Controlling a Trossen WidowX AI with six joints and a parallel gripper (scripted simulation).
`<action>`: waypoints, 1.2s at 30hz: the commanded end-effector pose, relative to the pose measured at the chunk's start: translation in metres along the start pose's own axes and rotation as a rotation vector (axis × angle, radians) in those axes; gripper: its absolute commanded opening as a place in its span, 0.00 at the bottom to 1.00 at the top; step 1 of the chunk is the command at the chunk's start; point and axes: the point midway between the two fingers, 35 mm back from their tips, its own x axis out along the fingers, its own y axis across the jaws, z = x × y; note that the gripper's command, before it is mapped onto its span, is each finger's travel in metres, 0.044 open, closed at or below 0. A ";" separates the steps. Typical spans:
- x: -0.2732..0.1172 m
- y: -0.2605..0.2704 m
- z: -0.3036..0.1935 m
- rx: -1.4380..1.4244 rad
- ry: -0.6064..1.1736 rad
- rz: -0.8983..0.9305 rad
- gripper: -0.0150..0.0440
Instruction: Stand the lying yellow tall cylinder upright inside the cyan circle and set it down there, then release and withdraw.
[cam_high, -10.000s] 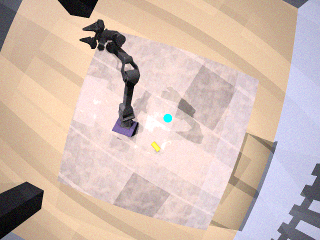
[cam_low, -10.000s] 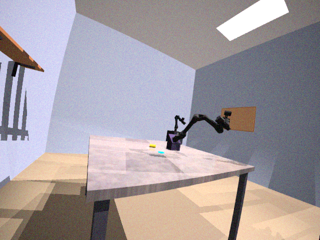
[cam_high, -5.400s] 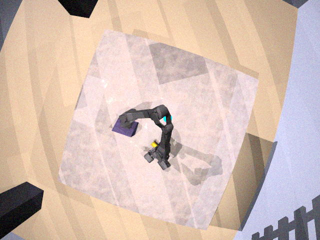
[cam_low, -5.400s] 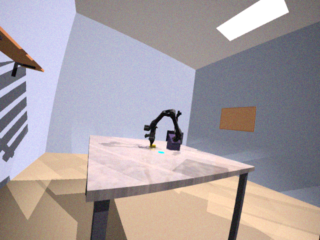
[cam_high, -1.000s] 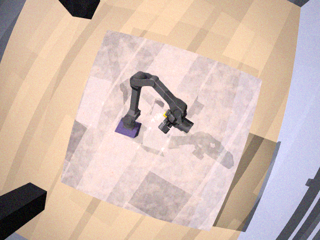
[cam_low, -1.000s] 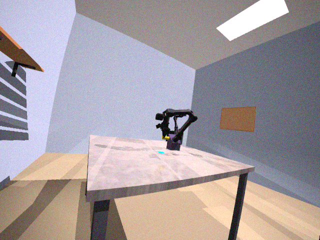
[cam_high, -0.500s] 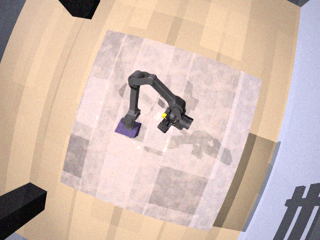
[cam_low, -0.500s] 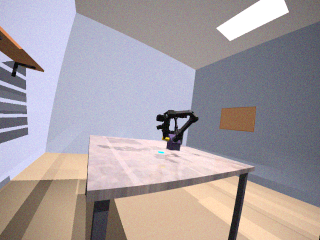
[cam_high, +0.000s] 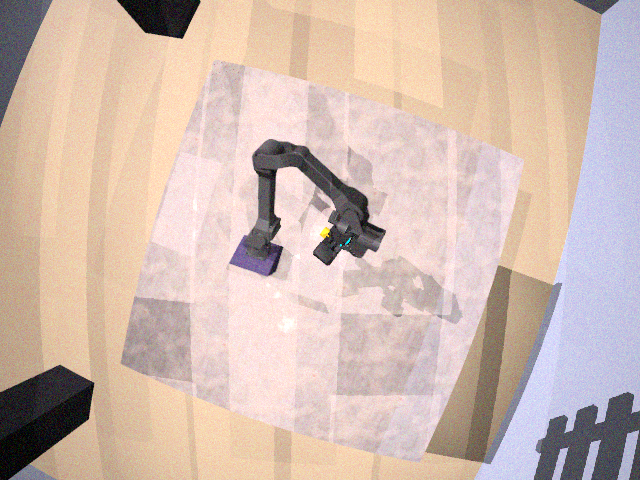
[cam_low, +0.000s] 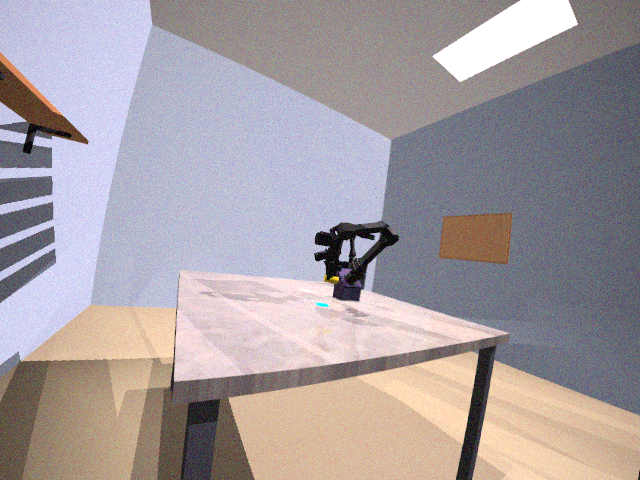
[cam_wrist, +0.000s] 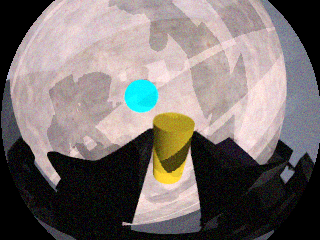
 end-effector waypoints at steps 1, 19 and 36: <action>0.001 -0.001 -0.001 -0.002 -0.013 -0.023 0.43; 0.010 -0.006 -0.004 -0.016 -0.076 -0.122 0.43; 0.016 -0.010 -0.006 -0.026 -0.151 -0.202 0.43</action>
